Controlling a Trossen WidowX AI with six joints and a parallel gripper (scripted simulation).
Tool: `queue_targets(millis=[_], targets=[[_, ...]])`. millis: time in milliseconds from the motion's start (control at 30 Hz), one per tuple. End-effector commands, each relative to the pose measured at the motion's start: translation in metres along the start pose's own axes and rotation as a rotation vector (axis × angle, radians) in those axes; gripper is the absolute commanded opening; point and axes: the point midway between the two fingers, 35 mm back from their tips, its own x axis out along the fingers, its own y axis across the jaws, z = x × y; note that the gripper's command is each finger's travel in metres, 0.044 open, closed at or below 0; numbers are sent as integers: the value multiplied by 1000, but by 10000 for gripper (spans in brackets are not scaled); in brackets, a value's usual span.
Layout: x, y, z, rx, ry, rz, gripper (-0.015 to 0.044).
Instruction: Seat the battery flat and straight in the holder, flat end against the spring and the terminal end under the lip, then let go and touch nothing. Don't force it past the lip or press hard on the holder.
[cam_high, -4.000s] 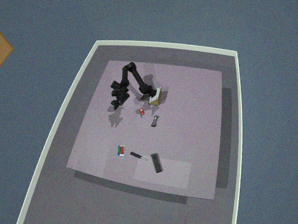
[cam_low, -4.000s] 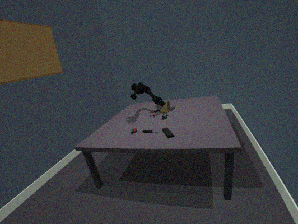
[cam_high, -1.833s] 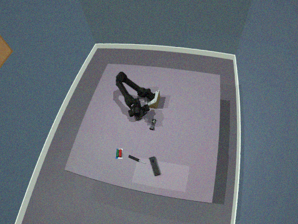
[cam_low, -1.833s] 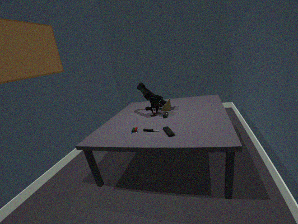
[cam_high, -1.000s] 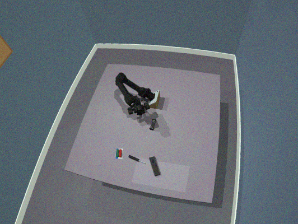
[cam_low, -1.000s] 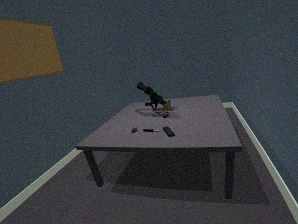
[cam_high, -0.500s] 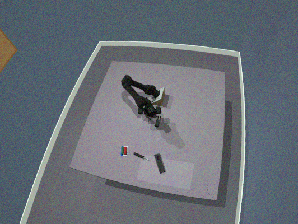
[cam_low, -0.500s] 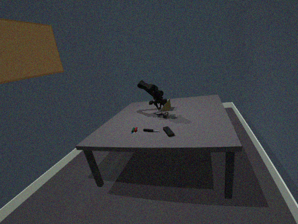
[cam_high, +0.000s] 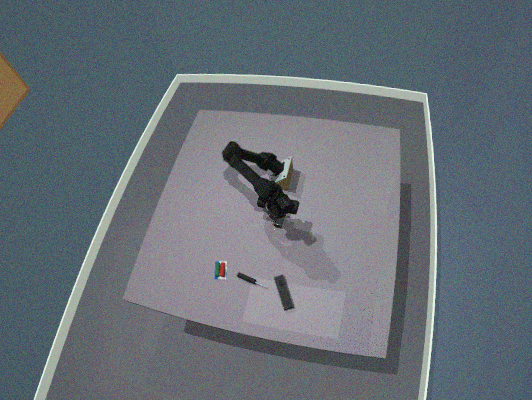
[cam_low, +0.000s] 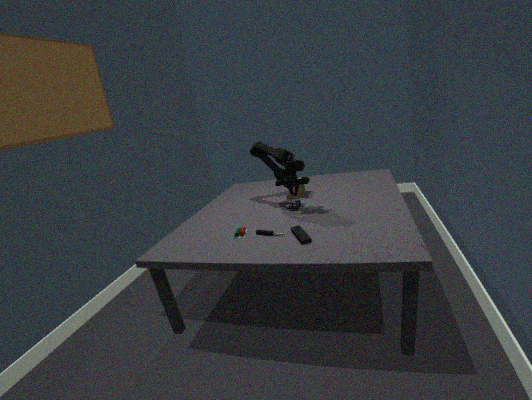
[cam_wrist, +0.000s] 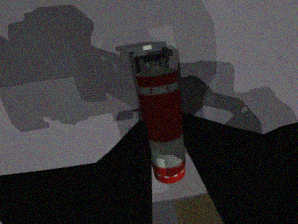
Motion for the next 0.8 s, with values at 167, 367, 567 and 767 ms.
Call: queue_targets(millis=[167, 367, 567, 767], targets=[[15, 3, 4, 5, -87, 9, 67], [26, 2, 5, 1, -157, 15, 67], [34, 0, 6, 1, -220, 17, 67], [39, -2, 6, 1, -255, 21, 67]])
